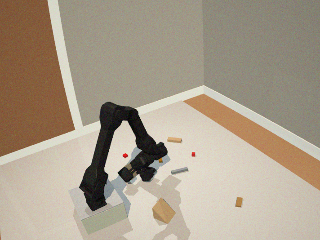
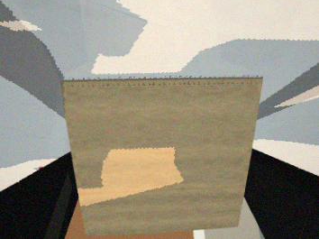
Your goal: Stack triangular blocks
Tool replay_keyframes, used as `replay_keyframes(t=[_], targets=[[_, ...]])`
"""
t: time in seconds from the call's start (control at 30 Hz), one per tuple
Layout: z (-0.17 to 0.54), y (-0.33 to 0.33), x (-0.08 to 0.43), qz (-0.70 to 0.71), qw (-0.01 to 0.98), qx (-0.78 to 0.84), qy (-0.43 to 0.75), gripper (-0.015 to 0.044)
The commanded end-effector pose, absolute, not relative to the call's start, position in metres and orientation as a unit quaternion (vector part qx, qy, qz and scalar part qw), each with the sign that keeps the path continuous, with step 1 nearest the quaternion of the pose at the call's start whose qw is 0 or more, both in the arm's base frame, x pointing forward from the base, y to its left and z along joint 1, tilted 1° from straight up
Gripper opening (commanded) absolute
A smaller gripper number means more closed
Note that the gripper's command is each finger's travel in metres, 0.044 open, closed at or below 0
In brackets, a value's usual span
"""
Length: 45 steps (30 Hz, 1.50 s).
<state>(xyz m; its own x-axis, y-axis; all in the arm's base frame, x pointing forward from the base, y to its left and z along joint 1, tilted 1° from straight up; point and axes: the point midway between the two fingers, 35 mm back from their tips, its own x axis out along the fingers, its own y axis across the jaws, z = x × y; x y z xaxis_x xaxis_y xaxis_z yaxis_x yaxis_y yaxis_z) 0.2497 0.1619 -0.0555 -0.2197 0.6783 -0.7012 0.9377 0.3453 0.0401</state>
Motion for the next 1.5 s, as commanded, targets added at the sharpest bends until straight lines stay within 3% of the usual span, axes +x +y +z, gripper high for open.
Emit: replay_keyframes(t=[0.0,0.2,0.53,1.03,1.47], targets=[[-0.055,0.162,0.250,-0.201,0.322,0.536,0.754,0.0295],[-0.055,0.162,0.250,-0.201,0.322,0.536,0.754,0.0255],[-0.031,0.162,0.253,-0.201,0.322,0.536,0.754,0.0000],[0.042,0.160,0.248,-0.202,0.321,0.535,0.755,0.0000],[0.041,0.161,0.246,-0.180,0.347,0.516,0.762,0.0000]])
